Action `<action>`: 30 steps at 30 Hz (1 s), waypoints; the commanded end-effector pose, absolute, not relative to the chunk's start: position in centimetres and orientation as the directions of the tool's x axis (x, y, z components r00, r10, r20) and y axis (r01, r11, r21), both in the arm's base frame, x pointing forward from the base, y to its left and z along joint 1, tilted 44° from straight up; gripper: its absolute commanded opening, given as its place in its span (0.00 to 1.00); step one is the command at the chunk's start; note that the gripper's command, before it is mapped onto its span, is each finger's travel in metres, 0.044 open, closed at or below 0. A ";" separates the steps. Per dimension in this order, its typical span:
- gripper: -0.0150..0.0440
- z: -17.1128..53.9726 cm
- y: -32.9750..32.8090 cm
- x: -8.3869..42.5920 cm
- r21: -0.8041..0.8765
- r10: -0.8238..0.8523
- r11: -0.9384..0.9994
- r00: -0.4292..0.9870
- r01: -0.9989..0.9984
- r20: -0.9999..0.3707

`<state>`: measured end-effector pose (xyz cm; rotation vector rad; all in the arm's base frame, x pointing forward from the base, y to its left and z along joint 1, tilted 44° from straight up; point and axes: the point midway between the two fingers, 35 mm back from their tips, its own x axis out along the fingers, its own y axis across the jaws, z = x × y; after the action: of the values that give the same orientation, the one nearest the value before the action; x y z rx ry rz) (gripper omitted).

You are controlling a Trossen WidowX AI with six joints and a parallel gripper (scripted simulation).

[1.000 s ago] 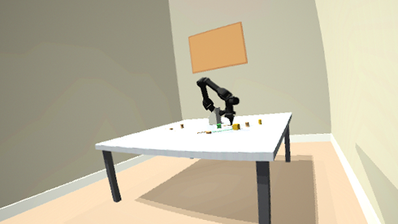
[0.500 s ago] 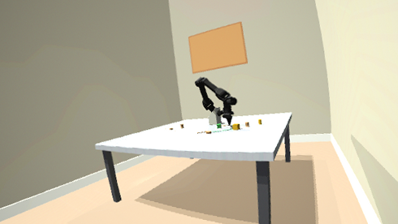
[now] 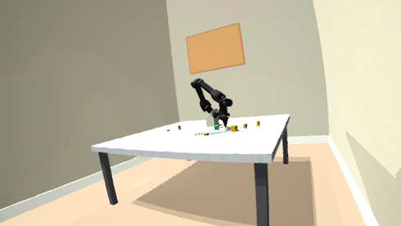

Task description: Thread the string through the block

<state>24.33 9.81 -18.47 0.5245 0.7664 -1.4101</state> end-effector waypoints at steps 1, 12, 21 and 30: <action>0.25 -17.9 9.3 24.4 -0.114 -0.672 0.117 -0.006 0.987 -0.740; 0.25 -16.9 8.2 24.6 -0.114 -0.673 0.117 -0.006 0.986 -0.740; 0.25 -16.1 7.4 24.8 -0.115 -0.673 0.117 -0.006 0.986 -0.739; 0.25 -15.4 6.5 25.0 -0.115 -0.673 0.117 -0.006 0.986 -0.739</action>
<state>24.96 6.86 -15.80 0.5234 0.7662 -1.4109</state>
